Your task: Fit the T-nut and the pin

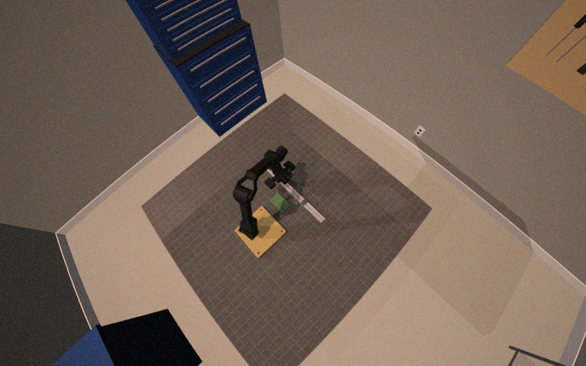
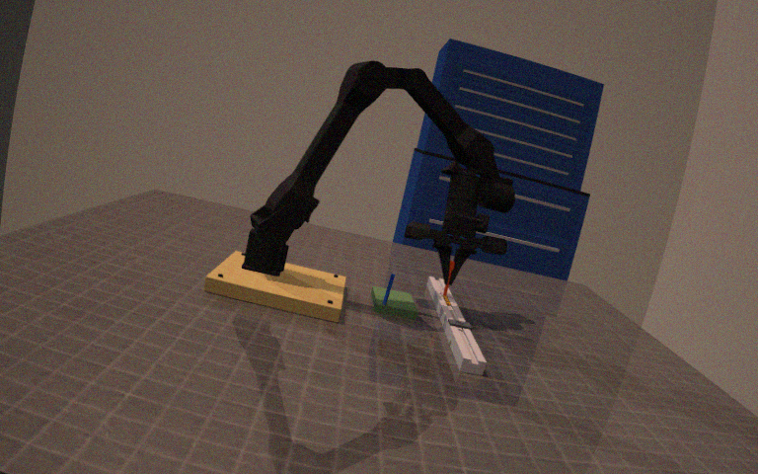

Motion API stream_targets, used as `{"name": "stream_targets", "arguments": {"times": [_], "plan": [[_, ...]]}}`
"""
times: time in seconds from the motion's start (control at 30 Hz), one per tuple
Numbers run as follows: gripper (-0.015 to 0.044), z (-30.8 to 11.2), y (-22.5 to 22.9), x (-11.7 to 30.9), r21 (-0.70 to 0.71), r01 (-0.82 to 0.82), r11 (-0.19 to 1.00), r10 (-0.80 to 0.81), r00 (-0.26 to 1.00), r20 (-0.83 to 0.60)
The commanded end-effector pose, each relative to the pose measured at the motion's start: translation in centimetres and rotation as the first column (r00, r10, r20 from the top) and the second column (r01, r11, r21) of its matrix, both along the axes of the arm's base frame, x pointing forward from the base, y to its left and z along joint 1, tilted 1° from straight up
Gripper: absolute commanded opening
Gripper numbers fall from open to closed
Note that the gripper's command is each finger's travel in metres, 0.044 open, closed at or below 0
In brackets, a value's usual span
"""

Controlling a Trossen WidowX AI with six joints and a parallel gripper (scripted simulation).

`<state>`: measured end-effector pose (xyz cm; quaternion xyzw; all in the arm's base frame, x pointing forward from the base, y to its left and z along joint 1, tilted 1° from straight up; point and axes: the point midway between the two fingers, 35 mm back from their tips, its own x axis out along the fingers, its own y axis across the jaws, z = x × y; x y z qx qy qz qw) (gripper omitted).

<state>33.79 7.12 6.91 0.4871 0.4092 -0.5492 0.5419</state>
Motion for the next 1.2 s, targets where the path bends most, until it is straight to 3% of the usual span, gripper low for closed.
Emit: {"name": "stream_targets", "arguments": {"times": [0.0,1.17], "plan": [[-0.015,0.0,-0.8,-0.1,-0.003,-0.003,1.0,0.003,1.0,0.002],[-0.015,-0.1,-6.5,-0.5,-0.009,-0.003,1.0,0.003,1.0,0.002]]}}
